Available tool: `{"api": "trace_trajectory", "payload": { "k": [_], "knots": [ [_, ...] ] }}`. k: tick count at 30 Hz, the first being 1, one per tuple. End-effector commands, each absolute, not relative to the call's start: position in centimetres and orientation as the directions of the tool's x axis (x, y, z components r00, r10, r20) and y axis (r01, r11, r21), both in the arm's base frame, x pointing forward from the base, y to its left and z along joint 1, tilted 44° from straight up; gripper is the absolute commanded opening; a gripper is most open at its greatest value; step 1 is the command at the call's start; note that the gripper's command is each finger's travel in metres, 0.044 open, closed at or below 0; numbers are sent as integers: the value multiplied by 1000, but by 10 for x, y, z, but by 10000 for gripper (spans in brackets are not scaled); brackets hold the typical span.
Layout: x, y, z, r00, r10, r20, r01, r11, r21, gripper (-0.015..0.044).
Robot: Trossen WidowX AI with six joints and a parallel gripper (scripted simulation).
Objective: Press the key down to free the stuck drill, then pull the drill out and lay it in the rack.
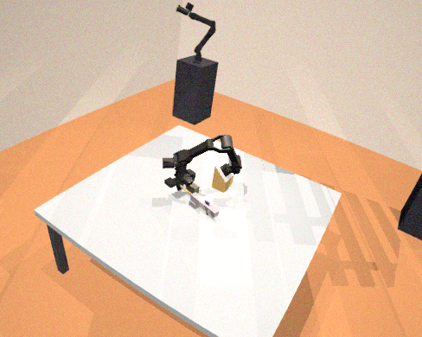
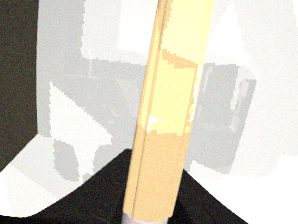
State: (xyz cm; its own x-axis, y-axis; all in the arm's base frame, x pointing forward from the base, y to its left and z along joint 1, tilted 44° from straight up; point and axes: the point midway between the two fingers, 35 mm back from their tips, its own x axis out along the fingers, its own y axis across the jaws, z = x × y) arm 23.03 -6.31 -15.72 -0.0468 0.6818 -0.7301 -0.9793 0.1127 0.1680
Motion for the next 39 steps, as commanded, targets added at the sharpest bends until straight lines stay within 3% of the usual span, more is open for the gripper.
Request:
{"api": "trace_trajectory", "payload": {
  "k": [1, 39],
  "knots": [
    [231, -72, -161, -40, 676, -736, -980, 115, 160, 0],
    [231, -75, -150, -41, 676, -736, -980, 115, 160, 0]
  ]
}}
